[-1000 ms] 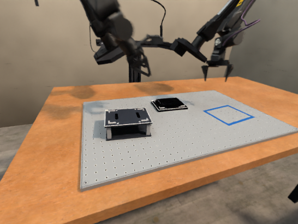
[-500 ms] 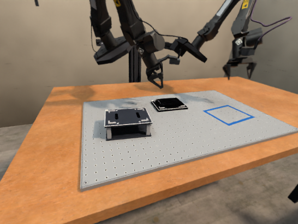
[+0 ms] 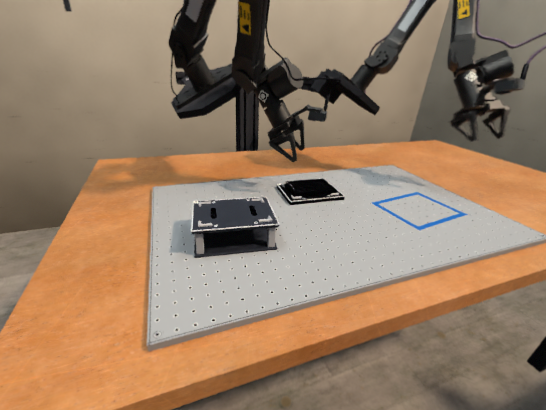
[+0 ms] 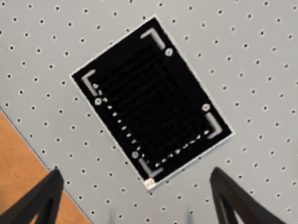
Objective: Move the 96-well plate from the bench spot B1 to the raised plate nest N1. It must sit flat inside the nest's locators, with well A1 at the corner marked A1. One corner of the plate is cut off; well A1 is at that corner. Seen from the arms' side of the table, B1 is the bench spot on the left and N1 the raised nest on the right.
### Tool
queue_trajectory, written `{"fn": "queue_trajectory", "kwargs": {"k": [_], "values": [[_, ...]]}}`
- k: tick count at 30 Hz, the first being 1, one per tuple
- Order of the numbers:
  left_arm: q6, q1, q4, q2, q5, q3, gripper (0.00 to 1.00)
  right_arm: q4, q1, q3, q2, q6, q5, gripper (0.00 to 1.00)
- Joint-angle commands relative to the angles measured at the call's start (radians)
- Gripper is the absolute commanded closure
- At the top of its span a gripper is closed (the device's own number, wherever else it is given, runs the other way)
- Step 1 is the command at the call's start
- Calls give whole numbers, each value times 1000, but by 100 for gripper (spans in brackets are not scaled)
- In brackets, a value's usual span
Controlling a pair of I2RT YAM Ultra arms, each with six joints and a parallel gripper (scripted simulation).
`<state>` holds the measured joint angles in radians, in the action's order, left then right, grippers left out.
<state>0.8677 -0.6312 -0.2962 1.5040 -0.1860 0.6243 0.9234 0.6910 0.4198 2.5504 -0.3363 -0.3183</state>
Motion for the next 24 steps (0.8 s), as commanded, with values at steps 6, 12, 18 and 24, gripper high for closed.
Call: {"fn": "queue_trajectory", "kwargs": {"k": [6, 12, 18, 24], "values": [[-115, -59, -13, 61, -100, 112, 0, 136, 47, -27, 65, 52, -40, 0], [-105, -62, -15, 68, -93, 123, 0, 144, 47, -23, 70, 51, -42, 0], [-105, -62, -15, 68, -93, 123, 0, 146, 41, -16, 61, 51, -42, 0], [-105, -60, -14, 59, -93, 113, 0, 146, 41, -16, 62, 51, -42, 0]]}}
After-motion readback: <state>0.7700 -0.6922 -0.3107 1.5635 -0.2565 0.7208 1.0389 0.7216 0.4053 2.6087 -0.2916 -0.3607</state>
